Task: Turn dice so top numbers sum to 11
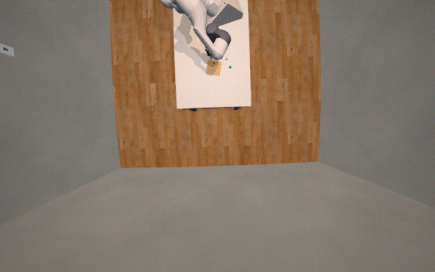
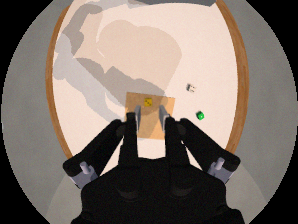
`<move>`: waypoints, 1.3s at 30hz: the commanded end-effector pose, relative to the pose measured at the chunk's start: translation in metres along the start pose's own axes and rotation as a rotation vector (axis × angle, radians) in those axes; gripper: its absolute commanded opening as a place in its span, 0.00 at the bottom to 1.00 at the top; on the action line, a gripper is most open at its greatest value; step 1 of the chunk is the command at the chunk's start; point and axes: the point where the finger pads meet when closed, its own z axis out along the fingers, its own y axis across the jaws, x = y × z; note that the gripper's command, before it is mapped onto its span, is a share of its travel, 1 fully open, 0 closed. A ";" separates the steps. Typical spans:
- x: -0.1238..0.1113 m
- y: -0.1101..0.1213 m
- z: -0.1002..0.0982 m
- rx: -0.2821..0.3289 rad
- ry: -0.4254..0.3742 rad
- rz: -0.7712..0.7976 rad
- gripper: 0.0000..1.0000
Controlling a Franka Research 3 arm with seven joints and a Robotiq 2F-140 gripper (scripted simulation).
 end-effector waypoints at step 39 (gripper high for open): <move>-0.120 -0.011 -0.060 -0.071 -0.328 -0.020 1.00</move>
